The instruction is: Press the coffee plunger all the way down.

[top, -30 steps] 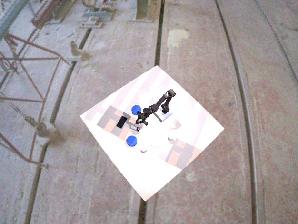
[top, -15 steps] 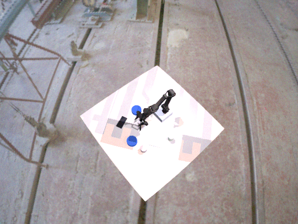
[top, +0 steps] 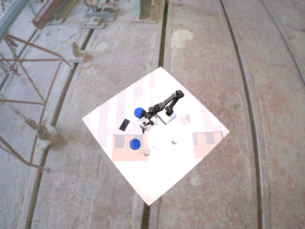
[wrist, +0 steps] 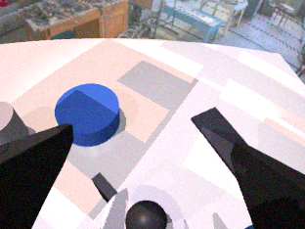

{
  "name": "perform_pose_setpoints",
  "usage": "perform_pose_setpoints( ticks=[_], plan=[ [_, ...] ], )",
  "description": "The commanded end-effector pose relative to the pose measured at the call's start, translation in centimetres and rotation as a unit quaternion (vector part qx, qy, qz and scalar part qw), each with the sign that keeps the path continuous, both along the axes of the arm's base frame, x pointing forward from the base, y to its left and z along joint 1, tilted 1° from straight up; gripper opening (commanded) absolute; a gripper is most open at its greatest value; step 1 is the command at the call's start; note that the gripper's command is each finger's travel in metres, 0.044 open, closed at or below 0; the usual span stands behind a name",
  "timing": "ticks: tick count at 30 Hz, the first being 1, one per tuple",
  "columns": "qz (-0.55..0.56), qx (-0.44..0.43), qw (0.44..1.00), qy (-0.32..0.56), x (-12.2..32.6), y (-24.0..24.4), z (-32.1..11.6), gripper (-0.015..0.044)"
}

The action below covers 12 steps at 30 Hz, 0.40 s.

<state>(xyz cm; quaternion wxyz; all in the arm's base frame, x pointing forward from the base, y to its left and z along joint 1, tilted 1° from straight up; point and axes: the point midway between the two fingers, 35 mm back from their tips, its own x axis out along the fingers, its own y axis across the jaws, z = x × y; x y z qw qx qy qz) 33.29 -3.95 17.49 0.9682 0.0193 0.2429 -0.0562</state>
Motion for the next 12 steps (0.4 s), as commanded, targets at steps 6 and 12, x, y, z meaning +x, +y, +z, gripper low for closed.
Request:
perform_pose_setpoints(
  ticks=[6,12],
  plan=[
    [0.000,0.000,1.000,0.006,-2.80,0.11,2.60,0.0440],
    [0.000,0.000,1.000,0.006,-2.80,0.11,2.60,0.0440]
  ],
)
